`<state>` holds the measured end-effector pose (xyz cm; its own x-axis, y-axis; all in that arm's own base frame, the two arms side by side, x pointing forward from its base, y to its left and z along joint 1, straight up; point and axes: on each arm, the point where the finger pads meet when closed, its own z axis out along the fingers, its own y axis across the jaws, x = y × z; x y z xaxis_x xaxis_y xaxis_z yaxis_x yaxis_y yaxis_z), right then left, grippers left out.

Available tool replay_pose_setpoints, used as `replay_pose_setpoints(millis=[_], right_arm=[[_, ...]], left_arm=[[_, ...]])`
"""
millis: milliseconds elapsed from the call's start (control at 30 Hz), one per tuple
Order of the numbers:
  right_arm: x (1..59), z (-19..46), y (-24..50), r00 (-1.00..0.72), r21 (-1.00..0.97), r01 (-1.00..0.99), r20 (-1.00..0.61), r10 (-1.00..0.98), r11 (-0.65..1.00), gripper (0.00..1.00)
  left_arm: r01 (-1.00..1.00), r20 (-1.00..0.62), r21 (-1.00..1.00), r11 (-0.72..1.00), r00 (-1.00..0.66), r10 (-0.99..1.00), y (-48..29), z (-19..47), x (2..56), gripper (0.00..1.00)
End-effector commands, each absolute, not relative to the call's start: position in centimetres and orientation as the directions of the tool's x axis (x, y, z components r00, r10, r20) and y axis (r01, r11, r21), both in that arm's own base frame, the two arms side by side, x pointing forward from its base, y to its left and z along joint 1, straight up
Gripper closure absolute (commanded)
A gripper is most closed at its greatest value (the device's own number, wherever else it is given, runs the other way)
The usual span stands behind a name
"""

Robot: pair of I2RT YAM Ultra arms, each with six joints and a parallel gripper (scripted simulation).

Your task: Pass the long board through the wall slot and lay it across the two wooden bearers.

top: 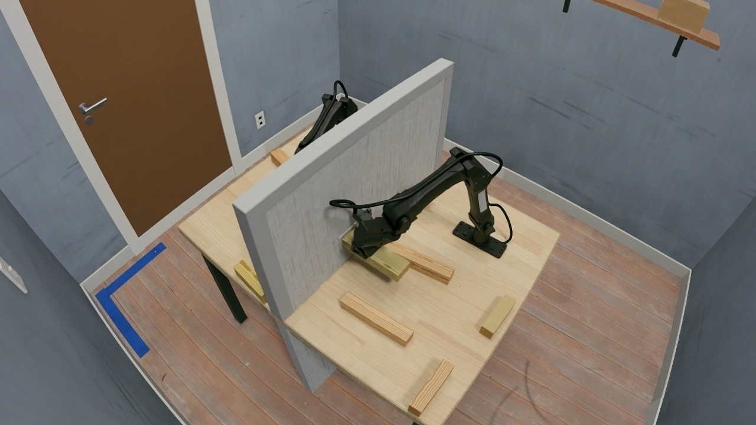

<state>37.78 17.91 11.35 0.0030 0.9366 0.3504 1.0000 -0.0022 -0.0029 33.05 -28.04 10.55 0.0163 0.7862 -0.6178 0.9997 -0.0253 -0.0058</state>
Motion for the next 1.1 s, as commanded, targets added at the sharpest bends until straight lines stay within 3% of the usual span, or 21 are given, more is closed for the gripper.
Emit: replay_pose_setpoints(millis=[0, 833, 1067], right_arm=[[38.4, 14.2, 18.9, -0.019, 0.056, 0.998, 0.403, 0.915, -0.004, 0.22], [38.3, 14.3, 18.8, -0.010, 0.031, 1.000, 0.391, 0.921, -0.002, 0.22], [37.7, 17.3, 17.3, -0.013, 0.035, 0.999, 0.393, 0.920, -0.001, 0.22]], left_arm=[[0.999, -0.646, 0.015, -0.029, 0.032, 0.763, -28.6, 12.1, 33.3, 1.00], [0.999, -0.646, 0.015, -0.029, 0.032, 0.763, -28.6, 12.1, 33.3, 1.00], [0.999, -0.646, 0.015, -0.029, 0.032, 0.763, -28.6, 12.1, 33.3, 1.00]])
